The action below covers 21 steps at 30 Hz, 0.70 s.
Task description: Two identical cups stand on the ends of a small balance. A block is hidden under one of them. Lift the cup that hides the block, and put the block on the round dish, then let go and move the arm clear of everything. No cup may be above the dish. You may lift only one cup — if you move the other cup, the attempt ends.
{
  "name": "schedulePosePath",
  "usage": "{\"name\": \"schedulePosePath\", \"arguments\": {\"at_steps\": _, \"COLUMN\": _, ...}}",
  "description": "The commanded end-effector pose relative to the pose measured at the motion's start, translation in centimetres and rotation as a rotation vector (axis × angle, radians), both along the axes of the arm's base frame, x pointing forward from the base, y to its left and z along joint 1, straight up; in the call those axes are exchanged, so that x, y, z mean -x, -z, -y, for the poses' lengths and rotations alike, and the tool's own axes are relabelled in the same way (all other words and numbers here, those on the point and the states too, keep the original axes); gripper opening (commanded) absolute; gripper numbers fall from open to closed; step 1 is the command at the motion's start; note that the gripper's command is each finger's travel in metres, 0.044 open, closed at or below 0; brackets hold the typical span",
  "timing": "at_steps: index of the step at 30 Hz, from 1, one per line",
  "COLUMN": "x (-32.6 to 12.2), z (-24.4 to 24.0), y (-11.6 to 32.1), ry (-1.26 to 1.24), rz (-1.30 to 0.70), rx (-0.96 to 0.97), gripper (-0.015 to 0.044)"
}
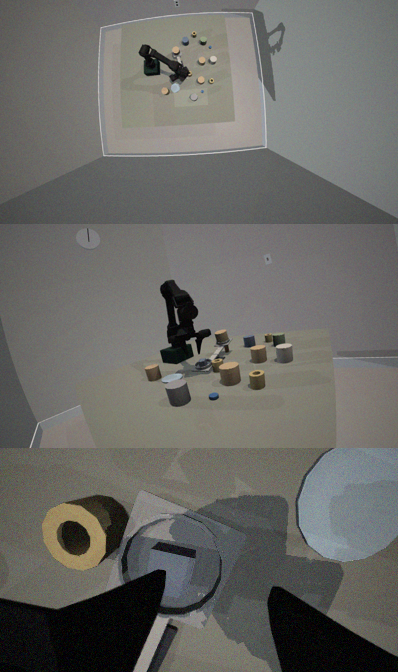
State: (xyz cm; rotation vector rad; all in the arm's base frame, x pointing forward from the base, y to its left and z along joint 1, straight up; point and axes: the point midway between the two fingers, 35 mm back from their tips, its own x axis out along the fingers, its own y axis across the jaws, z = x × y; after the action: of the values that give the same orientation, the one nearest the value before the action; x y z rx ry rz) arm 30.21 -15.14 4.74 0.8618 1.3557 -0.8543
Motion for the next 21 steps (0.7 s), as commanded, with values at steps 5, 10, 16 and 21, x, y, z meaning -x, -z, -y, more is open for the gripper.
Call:
{"name": "schedulePosePath", "arguments": {"at_steps": 5, "x": -2.0, "z": -3.0, "y": 0.2, "ry": 0.09, "rz": 0.001, "rx": -0.01, "gripper": 0.026}}
{"name": "schedulePosePath", "arguments": {"at_steps": 10, "x": -2.0, "z": -3.0, "y": 0.9, "ry": 0.09, "rz": 0.001, "rx": -0.01, "gripper": 0.026}}
{"name": "schedulePosePath", "arguments": {"at_steps": 16, "x": -2.0, "z": -3.0, "y": 1.7, "ry": 0.09, "rz": 0.0, "rx": -0.01, "gripper": 0.026}}
{"name": "schedulePosePath", "arguments": {"at_steps": 21, "x": -2.0, "z": -2.9, "y": 2.4, "ry": 0.09, "rz": 0.0, "rx": -0.01, "gripper": 0.026}}
